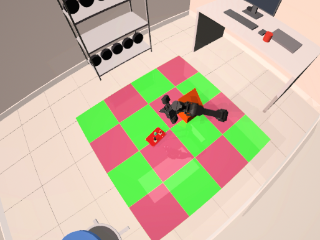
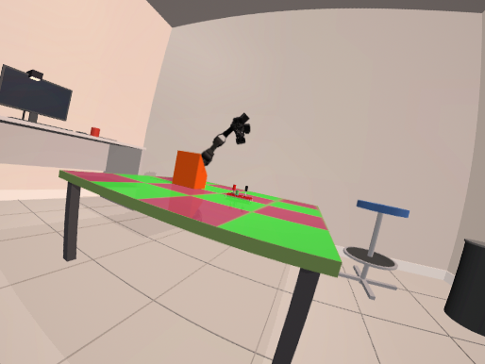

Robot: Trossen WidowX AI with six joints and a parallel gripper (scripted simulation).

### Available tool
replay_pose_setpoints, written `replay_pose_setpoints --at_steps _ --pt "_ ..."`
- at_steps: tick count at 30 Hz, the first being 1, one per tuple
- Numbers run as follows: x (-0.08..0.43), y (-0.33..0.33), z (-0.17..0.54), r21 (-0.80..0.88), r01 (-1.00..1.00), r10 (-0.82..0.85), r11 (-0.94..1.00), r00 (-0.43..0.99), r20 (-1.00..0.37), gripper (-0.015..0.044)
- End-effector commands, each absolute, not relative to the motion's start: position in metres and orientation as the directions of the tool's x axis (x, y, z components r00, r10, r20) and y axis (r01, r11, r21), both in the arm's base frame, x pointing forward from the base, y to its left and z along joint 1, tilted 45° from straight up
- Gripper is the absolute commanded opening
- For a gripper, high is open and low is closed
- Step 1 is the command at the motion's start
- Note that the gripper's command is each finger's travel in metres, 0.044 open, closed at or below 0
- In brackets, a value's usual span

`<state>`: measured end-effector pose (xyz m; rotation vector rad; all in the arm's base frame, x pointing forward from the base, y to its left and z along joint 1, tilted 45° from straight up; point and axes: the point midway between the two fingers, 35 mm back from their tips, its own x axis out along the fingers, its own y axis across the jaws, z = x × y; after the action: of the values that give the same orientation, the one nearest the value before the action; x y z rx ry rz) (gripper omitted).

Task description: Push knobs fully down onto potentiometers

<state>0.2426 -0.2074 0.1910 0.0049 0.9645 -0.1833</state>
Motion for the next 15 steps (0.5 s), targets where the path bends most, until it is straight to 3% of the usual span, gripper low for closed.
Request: replay_pose_setpoints --at_steps 1,15 --pt "0.257 -0.195 0.168 0.055 0.161 -0.040 0.985 0.532 -0.846 0.0000" --pt "0.289 -0.146 0.098 0.417 0.253 0.299 0.873 0.398 -0.867 0.0000"
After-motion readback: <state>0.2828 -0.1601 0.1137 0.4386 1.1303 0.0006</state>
